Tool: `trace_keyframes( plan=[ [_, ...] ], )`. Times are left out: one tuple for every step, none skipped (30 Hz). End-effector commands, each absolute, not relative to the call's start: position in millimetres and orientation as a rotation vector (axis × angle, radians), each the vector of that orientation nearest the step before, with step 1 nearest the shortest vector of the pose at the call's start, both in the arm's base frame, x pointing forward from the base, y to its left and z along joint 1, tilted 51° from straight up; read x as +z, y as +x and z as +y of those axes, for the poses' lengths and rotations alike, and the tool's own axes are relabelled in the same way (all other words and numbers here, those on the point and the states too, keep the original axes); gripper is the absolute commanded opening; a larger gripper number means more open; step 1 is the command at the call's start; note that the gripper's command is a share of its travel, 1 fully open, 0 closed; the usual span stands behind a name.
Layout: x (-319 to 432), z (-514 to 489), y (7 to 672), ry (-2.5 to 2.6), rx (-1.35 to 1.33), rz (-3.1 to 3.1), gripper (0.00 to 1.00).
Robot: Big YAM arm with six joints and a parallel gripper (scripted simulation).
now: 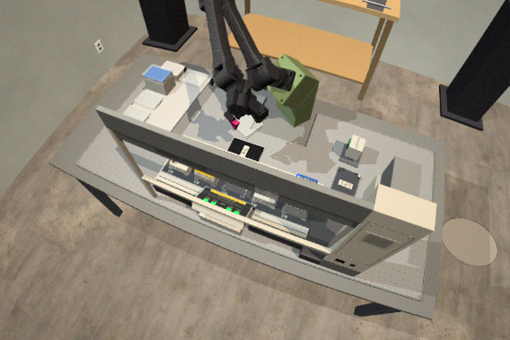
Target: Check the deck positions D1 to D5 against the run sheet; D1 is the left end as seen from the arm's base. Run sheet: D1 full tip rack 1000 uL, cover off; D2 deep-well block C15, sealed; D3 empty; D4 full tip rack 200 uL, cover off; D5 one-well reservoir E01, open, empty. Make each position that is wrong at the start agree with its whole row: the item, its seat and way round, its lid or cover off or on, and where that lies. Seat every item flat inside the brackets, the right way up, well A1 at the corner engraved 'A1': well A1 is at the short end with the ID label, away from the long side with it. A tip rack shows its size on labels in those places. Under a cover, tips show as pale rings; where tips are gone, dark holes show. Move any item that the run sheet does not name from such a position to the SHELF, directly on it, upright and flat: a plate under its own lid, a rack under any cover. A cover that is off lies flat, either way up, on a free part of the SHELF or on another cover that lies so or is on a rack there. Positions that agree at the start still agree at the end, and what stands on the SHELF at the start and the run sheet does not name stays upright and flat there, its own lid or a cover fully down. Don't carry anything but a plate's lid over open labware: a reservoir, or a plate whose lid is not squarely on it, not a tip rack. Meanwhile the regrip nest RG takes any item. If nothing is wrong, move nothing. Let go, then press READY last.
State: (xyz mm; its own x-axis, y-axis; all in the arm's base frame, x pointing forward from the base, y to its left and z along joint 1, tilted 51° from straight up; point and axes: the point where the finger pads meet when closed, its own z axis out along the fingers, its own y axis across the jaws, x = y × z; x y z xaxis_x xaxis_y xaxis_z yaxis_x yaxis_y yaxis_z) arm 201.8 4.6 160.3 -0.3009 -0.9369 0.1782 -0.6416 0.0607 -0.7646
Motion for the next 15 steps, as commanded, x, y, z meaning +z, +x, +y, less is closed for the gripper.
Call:
trace_keyframes(
  plan=[
    [167.8, 6.2, 207.0, -1.672, -1.133, 1.921, 0.0],
    [168.1, 5.6, 206.2, -1.685, -1.138, 1.905, 0.0],
    [168.6, 5.5, 206.1, -1.704, -1.145, 1.892, 0.0],
    [168.6, 5.5, 206.1, -1.727, -1.153, 1.879, 0.0],
    [168.6, 5.5, 206.1, -1.75, -1.16, 1.865, 0.0],
    [168.6, 5.5, 206.1, -1.772, -1.167, 1.852, 0.0],
    [168.6, 5.5, 206.1, -1.795, -1.175, 1.838, 0.0],
    [168.6, 5.5, 206.1, -1.817, -1.182, 1.825, 0.0],
    [168.5, 5.5, 206.0, -1.84, -1.189, 1.81, 0.0],
    [168.5, 5.5, 206.0, -1.862, -1.196, 1.796, 0.0],
    [168.5, 5.5, 206.0, -1.862, -1.196, 1.796, 0.0],
    [168.5, 5.5, 206.0, -1.862, -1.196, 1.796, 0.0],
    [168.4, 5.5, 206.0, -1.885, -1.203, 1.782, 0.0],
    [168.4, 5.5, 206.0, -1.907, -1.209, 1.767, 0.0],
    [168.4, 5.5, 206.0, -1.929, -1.216, 1.752, 0.0]
  ],
)
